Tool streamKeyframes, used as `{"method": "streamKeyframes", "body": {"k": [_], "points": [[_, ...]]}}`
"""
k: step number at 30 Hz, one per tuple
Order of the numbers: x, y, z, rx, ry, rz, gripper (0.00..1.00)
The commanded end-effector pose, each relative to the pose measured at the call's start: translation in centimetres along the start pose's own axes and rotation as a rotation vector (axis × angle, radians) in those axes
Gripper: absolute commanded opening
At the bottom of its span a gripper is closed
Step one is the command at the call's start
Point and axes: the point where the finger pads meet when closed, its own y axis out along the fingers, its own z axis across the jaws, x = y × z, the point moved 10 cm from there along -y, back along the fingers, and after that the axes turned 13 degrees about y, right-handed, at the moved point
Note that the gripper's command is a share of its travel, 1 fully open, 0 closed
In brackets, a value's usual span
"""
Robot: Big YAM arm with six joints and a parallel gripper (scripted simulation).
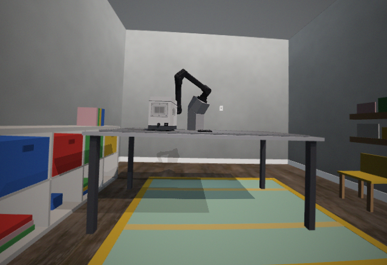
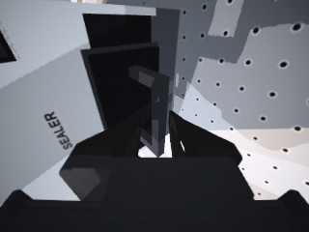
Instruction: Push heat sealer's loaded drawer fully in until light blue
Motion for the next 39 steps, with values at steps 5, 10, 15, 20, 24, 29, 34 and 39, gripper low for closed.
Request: {"method": "streamKeyframes", "body": {"k": [5,10,15,20,24,29,34,39], "points": [[-0.1,-1.5,-1.2,-0.009,0.028,-0.016,0.30],[0.0,-1.9,-0.6,-0.002,0.016,-0.014,0.30],[0.1,-2.5,0.5,0.009,-0.004,-0.012,0.30],[0.1,-3.3,0.5,0.009,-0.004,-0.011,0.30],[0.1,-3.8,0.5,0.010,-0.005,-0.011,0.30],[0.1,-4.5,0.5,0.010,-0.005,-0.011,0.30],[0.1,-5.3,0.5,0.010,-0.006,-0.011,0.30],[0.1,-6.2,0.5,0.010,-0.006,-0.011,0.30]]}}
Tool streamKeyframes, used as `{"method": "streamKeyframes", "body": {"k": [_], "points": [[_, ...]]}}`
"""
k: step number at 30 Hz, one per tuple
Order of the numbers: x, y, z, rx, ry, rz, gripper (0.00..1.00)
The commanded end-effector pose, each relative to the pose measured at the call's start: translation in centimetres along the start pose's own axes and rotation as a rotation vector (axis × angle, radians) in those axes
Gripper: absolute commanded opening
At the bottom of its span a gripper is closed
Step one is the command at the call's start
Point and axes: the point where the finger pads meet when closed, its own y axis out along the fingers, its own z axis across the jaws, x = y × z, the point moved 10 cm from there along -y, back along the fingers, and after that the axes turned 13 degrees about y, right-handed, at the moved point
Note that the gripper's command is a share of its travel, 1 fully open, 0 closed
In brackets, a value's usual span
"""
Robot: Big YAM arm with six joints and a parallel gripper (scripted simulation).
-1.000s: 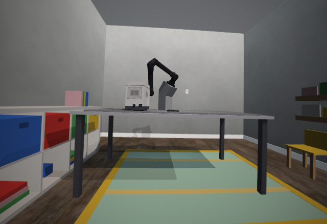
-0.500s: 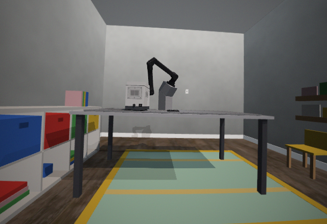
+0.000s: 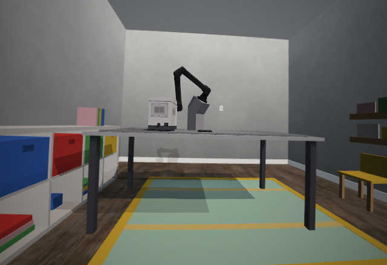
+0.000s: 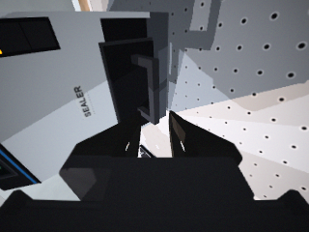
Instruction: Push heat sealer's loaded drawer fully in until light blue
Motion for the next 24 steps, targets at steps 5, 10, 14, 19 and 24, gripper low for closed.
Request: {"method": "streamKeyframes", "body": {"k": [5,10,14,19,24], "points": [[0.1,-1.1,1.1,0.005,-0.038,-0.008,0.30],[0.1,-1.9,1.1,0.006,-0.039,-0.008,0.30],[0.1,-2.6,1.1,0.006,-0.040,-0.008,0.30],[0.0,-2.6,0.5,-0.004,-0.036,0.000,0.30],[0.0,-2.6,1.1,-0.006,-0.049,0.003,0.30]]}}
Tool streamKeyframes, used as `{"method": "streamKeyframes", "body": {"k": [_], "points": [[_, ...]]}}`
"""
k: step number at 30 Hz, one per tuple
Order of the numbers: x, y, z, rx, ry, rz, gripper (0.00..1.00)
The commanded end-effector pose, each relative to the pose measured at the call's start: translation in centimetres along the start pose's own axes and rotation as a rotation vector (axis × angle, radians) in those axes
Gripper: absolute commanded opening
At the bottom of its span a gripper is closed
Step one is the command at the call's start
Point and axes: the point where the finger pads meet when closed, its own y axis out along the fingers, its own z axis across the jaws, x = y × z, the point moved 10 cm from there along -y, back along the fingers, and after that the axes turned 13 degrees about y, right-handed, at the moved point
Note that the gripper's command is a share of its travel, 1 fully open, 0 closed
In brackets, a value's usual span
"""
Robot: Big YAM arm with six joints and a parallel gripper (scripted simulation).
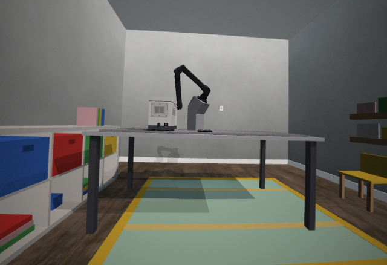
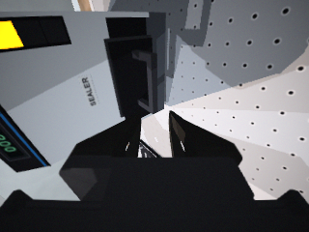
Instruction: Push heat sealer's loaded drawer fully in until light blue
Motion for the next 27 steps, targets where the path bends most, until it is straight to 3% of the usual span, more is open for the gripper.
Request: {"method": "streamKeyframes", "body": {"k": [1,4,11,14,27], "points": [[0.1,-0.1,1.3,0.001,-0.043,0.001,0.30],[0.1,0.0,1.3,0.001,-0.044,0.002,0.30],[0.2,-3.4,1.2,0.013,-0.037,-0.009,0.30],[0.8,-3.7,1.6,0.017,-0.052,-0.012,0.30],[1.1,-8.7,1.7,0.010,-0.060,-0.020,0.30]]}}
